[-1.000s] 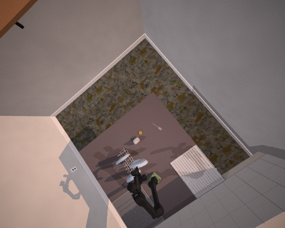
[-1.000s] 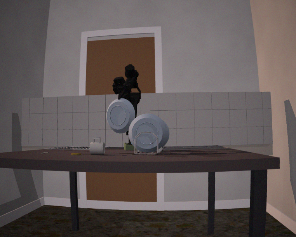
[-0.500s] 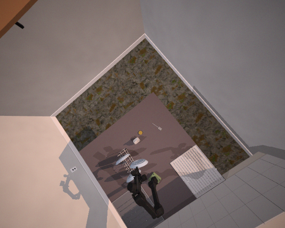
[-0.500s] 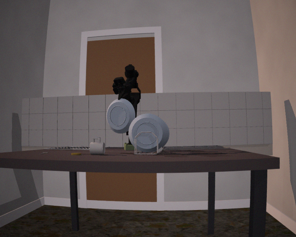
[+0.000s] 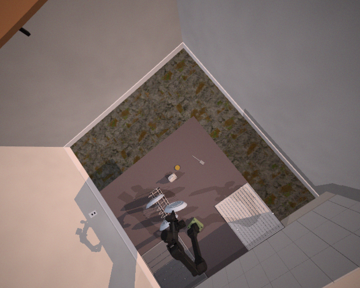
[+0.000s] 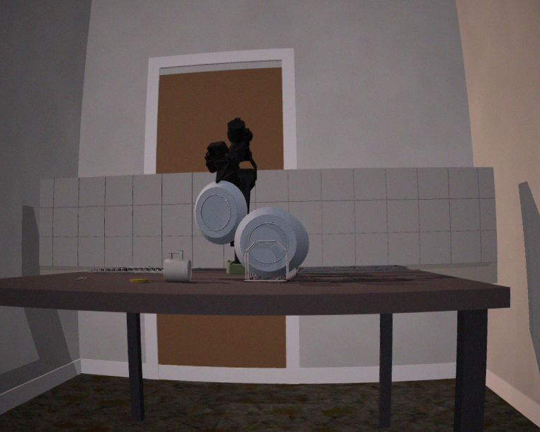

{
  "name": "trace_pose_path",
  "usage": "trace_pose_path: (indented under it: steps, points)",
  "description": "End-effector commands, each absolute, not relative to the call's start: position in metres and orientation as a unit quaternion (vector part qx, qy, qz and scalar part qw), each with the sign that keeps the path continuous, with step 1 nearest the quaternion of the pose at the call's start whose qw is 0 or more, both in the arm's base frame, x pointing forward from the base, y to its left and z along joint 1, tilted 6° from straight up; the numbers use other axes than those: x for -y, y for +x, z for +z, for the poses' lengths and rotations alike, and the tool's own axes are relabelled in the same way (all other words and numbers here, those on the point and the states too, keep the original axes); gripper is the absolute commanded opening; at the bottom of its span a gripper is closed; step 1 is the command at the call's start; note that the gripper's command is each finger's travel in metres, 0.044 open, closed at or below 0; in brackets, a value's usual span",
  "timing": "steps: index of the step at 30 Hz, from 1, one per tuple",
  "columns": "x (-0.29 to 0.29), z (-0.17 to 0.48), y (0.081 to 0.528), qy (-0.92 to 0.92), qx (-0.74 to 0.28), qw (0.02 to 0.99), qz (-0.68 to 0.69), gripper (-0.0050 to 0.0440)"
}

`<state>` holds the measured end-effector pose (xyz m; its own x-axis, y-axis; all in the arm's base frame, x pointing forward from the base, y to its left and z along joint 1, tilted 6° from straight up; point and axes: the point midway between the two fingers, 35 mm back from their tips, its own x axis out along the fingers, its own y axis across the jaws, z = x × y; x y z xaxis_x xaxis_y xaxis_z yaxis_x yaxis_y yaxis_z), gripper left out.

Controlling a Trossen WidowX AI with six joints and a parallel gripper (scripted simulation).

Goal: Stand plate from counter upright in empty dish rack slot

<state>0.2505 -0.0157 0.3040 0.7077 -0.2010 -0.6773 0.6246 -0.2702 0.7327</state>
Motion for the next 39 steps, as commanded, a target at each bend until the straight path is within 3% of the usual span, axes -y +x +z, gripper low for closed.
trace_pose_path:
  steps: [1, 39]
  points:
    - [0.016, 0.306, 0.251, 0.715, -0.148, 0.591, -0.343, 0.0]
    - [0.01, 0.24, 0.258, 0.69, -0.212, 0.639, -0.265, 0.0]
